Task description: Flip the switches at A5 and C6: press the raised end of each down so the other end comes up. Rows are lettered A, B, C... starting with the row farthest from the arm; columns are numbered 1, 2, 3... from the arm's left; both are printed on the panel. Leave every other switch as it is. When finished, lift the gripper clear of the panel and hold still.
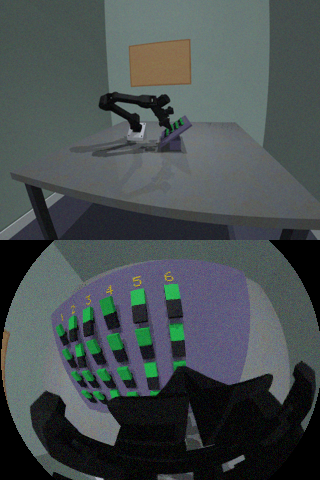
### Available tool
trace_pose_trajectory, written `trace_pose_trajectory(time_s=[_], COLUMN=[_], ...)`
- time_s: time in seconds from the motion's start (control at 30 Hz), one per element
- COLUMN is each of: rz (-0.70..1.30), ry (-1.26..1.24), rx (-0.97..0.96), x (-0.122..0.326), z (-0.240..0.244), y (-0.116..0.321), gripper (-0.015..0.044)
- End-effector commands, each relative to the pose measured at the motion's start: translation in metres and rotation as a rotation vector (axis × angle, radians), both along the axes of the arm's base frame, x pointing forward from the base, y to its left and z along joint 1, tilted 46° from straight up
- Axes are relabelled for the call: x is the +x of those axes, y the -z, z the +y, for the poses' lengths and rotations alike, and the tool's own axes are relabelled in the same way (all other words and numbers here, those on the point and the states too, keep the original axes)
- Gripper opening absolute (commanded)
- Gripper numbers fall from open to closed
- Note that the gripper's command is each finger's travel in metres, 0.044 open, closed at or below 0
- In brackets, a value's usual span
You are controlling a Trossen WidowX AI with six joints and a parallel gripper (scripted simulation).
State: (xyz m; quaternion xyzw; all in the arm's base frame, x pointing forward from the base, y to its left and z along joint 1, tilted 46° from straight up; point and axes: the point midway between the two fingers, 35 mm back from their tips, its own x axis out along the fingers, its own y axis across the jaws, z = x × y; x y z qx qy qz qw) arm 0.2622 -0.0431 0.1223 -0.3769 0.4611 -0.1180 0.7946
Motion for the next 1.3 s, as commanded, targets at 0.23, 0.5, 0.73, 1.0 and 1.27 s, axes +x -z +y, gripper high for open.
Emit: trace_pose_trajectory(time_s=[0.23, 0.5, 0.73, 1.0, 1.27], rz=[0.002, 0.002, 0.002, 0.002, -0.002], ry=[-0.006, -0.006, -0.006, -0.006, -0.010], rx=[0.003, 0.003, 0.003, 0.003, 0.008], x=[0.001, 0.002, 0.002, 0.003, -0.014], z=[0.000, -0.001, -0.001, -0.002, 0.017], y=[0.002, 0.002, 0.003, 0.004, -0.016], gripper=[0.0000, 0.0000, 0.0000, 0.0000, 0.0000])
